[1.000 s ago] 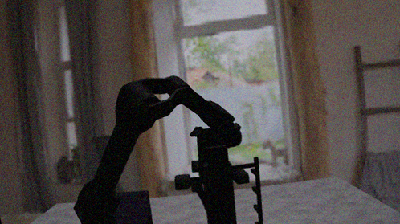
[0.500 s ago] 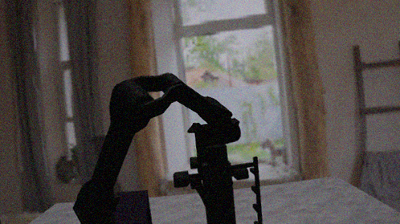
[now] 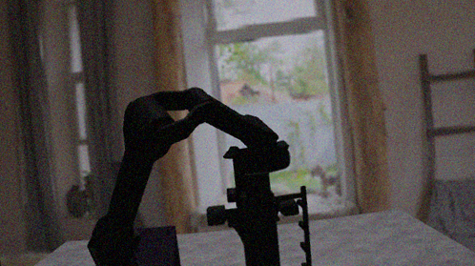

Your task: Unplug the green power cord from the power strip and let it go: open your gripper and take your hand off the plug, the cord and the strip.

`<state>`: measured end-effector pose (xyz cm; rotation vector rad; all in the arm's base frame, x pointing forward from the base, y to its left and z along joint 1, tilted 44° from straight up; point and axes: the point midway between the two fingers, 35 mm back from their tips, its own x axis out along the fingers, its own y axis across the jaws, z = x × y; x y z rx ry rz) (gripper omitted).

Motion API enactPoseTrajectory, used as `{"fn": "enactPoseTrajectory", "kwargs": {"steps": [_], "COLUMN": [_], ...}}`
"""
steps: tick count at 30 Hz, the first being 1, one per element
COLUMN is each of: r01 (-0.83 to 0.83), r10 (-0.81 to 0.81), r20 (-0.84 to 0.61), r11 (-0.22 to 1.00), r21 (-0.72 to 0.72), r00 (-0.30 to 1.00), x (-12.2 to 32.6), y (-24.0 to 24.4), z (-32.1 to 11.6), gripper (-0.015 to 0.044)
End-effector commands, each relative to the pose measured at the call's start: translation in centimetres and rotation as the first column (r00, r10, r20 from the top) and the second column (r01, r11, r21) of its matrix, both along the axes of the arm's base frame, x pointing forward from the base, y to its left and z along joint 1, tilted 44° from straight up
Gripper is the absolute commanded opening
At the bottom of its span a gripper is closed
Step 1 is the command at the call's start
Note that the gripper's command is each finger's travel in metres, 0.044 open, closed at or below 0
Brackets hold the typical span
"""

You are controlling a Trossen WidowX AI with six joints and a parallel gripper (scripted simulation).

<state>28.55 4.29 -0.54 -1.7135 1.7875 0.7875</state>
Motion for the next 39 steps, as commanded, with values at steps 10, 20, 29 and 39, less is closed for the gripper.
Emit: {"fn": "enactPoseTrajectory", "kwargs": {"steps": [10, 20, 29, 39], "r01": [-0.007, 0.001, 0.001, 0.000], "r10": [0.007, -0.001, -0.001, 0.000], "r20": [-0.007, 0.002, 0.002, 0.001], "r11": [1.000, 1.000, 1.000, 1.000], "r21": [-0.005, 0.000, 0.000, 0.001], "r00": [1.000, 1.000, 1.000, 1.000], "x": [-0.2, -0.1, -0.1, 0.0], "y": [-0.9, -1.2, -1.2, -0.2], "z": [-0.1, -0.3, -0.3, -1.1], "gripper": [0.0160, 0.0081, 0.0021, 0.0000]}}
